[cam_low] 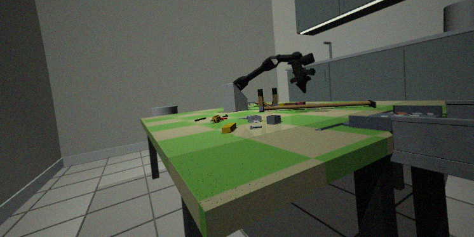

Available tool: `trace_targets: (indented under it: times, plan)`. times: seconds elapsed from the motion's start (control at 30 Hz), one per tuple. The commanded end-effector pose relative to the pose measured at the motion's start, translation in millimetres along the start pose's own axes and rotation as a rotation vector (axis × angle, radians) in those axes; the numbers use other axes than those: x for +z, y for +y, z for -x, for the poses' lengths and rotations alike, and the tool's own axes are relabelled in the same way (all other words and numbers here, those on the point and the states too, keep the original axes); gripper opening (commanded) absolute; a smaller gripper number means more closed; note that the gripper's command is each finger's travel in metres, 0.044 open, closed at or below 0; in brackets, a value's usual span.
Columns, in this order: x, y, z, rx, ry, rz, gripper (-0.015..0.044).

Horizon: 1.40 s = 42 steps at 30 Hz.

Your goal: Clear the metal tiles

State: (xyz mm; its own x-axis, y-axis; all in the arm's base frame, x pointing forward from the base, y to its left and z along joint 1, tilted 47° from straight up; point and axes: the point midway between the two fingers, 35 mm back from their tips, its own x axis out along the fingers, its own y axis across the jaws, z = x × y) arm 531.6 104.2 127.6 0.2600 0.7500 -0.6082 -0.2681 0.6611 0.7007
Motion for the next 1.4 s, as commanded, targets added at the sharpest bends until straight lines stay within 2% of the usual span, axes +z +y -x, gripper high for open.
trace_targets:
  times: [0.0, 0.93, 1.37]
  plan:
    - [-4.3, -1.4, -12.4, -0.003, 0.010, -0.002, 0.0000]
    - [-25.9, 2.5, -81.2, 0.006, 0.012, 0.036, 0.0000]
    - [-23.0, -4.8, -83.4, 0.005, 0.010, 0.039, 0.0000]
